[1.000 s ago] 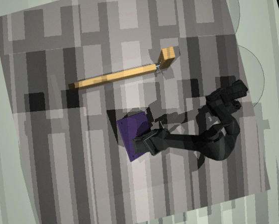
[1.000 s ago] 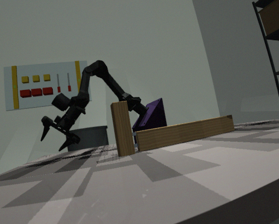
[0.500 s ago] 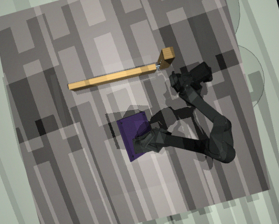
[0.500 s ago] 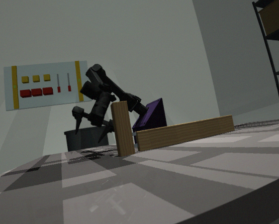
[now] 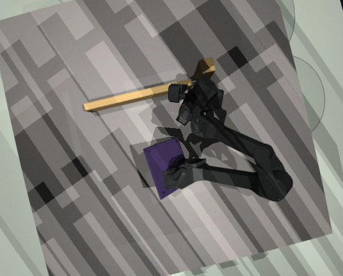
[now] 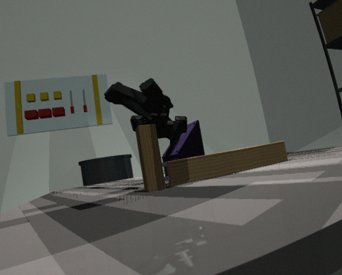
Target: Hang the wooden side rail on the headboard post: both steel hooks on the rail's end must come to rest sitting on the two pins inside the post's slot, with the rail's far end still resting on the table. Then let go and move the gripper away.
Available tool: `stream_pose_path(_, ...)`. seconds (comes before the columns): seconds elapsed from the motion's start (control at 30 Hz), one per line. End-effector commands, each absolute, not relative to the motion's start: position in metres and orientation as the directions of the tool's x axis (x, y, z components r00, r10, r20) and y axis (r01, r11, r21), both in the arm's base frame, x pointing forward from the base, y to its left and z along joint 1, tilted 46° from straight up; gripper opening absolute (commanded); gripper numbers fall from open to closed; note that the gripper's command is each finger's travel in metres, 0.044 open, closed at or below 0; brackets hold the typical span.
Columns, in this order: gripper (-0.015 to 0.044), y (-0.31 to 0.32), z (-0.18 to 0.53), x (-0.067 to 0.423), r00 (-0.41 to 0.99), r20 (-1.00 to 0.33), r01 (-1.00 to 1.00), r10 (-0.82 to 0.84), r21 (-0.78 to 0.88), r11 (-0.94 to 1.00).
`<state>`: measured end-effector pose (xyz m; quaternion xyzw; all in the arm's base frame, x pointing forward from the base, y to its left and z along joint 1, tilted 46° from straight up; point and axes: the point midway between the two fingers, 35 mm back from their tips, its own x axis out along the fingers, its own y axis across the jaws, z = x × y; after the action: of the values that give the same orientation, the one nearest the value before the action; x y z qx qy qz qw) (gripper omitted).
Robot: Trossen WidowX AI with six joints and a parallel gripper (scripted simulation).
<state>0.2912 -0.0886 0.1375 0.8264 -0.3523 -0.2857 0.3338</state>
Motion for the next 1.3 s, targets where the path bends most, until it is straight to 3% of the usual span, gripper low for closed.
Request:
stream_pose_path(0.0, 0.0440, -0.066, 0.127, 0.285, 0.621, -0.233, -0.421, -0.748, 0.706, -0.570)
stream_pose_path(0.7, 0.0440, -0.063, 0.127, 0.285, 0.627, -0.235, -0.410, -0.743, 0.712, -0.570)
stream_pose_path(0.8, 0.0440, -0.041, 0.126, 0.294, 0.660, -0.254, -0.235, -0.707, 0.824, -0.515)
stream_pose_path(1.0, 0.0440, -0.037, 0.123, 0.303, 0.633, -0.293, 0.204, -0.717, 0.956, -0.210)
stream_pose_path(1.13, 0.0440, -0.035, 0.122, 0.309, 0.612, -0.317, 0.489, -0.725, 0.872, 0.031)
stream_pose_path(1.27, 0.0440, -0.033, 0.121, 0.314, 0.588, -0.340, 0.706, -0.734, 0.657, 0.262)
